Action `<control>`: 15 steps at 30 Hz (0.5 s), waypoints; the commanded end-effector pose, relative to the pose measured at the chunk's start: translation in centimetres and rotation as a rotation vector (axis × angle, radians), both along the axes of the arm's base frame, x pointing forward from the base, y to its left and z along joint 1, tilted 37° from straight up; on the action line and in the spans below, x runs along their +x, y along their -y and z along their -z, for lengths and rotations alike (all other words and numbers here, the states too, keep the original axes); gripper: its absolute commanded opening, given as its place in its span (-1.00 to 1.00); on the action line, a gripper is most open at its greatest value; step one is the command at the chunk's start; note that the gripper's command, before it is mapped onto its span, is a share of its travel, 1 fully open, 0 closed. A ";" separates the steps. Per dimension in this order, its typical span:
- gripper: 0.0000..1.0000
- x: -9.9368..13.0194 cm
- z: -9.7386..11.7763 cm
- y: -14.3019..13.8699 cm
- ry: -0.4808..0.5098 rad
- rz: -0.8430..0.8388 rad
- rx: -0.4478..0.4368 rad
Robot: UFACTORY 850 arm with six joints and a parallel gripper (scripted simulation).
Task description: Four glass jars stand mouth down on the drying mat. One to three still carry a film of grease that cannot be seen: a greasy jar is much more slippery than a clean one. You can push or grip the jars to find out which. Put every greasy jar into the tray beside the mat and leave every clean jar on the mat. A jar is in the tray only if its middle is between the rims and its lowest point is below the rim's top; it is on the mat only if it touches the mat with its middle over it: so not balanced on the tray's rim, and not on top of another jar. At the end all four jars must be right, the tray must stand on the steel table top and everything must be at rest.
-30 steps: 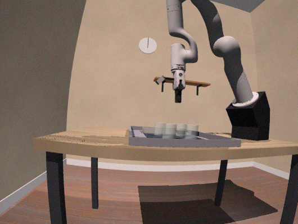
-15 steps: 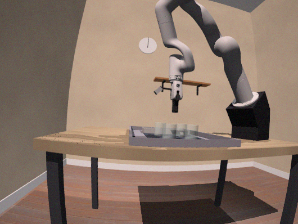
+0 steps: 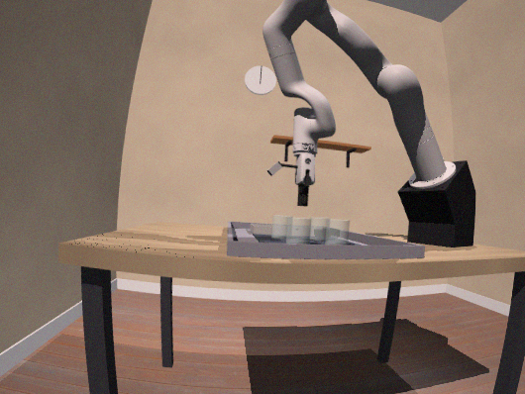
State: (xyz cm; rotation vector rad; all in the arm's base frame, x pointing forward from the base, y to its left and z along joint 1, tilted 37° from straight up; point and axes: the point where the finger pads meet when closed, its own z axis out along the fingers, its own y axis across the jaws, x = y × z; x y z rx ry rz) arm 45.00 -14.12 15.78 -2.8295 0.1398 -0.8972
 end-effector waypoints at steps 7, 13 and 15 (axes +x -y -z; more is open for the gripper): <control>-1.00 2.3 3.0 -0.4 0.003 0.002 -0.002; -1.00 3.1 4.2 -0.6 0.003 0.002 -0.002; -1.00 3.1 4.2 -0.6 0.003 0.002 -0.002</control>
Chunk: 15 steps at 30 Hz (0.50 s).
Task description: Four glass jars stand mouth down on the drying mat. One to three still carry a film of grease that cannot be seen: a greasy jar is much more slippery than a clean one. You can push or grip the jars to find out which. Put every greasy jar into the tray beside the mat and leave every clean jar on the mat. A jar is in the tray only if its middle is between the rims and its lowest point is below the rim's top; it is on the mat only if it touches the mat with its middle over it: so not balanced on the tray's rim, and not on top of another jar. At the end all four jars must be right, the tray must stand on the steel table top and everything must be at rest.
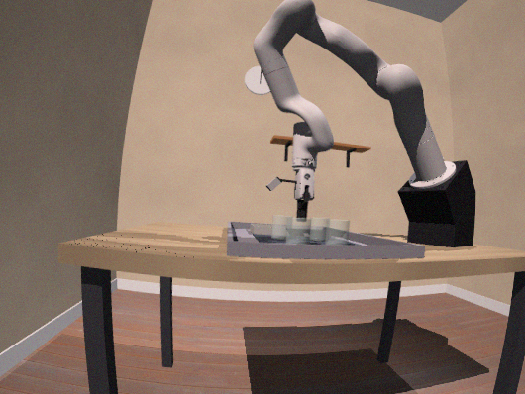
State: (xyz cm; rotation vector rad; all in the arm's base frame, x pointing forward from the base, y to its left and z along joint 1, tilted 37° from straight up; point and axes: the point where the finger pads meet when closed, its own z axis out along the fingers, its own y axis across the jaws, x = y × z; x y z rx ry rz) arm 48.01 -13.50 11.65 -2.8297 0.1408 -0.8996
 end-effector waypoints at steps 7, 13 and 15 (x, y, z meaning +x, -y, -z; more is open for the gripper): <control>-1.00 0.1 0.0 0.0 0.002 0.000 -0.001; -1.00 0.2 0.0 0.0 0.002 0.000 -0.001; -1.00 0.2 -0.1 0.0 0.002 0.000 -0.001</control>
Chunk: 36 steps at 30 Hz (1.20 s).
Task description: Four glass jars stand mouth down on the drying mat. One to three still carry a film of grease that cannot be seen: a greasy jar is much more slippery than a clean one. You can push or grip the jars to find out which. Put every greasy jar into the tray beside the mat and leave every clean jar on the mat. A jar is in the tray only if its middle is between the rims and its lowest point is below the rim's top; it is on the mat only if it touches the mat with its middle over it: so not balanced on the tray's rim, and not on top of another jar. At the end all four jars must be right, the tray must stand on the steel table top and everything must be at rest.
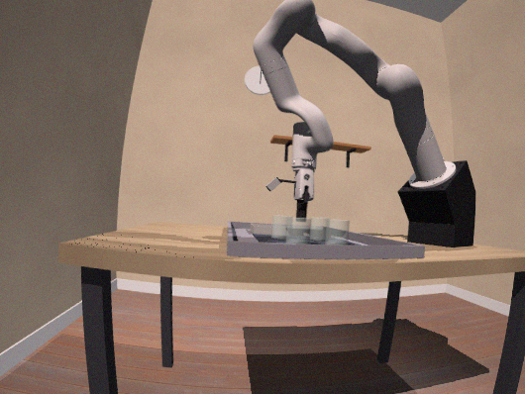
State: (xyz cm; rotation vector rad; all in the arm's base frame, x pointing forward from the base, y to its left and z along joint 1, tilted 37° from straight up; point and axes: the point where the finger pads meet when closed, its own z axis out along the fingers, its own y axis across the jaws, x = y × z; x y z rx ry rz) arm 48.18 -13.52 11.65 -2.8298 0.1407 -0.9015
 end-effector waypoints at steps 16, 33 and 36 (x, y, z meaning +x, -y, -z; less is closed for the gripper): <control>-1.00 0.2 -0.2 0.1 0.001 0.000 0.000; -1.00 0.4 -0.3 0.1 0.001 0.000 0.000; -1.00 0.4 -0.3 0.1 0.001 0.000 0.000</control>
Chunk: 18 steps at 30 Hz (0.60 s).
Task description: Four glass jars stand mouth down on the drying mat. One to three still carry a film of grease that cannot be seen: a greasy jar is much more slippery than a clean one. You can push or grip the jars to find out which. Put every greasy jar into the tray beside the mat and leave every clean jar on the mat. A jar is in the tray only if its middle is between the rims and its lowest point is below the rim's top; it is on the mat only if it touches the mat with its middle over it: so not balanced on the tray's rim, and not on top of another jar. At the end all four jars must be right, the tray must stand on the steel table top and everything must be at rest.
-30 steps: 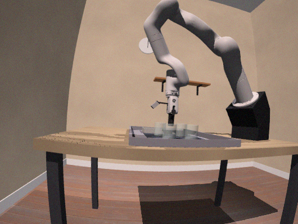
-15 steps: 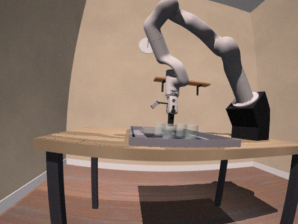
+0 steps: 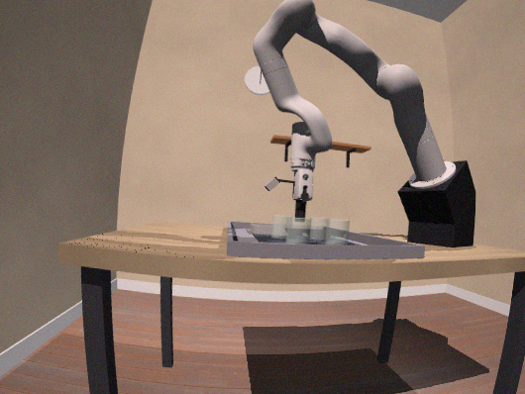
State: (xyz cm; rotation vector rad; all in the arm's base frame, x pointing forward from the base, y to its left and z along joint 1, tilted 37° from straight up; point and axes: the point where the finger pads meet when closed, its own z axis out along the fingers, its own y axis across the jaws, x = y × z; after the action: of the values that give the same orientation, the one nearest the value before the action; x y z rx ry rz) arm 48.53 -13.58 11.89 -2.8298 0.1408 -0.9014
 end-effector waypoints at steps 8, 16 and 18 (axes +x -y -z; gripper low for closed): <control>-1.00 0.1 -0.1 0.0 0.001 0.000 0.000; -1.00 0.2 -0.2 0.1 0.001 0.000 0.000; -1.00 0.2 -0.2 0.1 0.001 0.000 0.000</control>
State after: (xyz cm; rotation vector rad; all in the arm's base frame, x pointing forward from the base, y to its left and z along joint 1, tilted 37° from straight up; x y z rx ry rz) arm 48.70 -13.61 12.01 -2.8298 0.1408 -0.9014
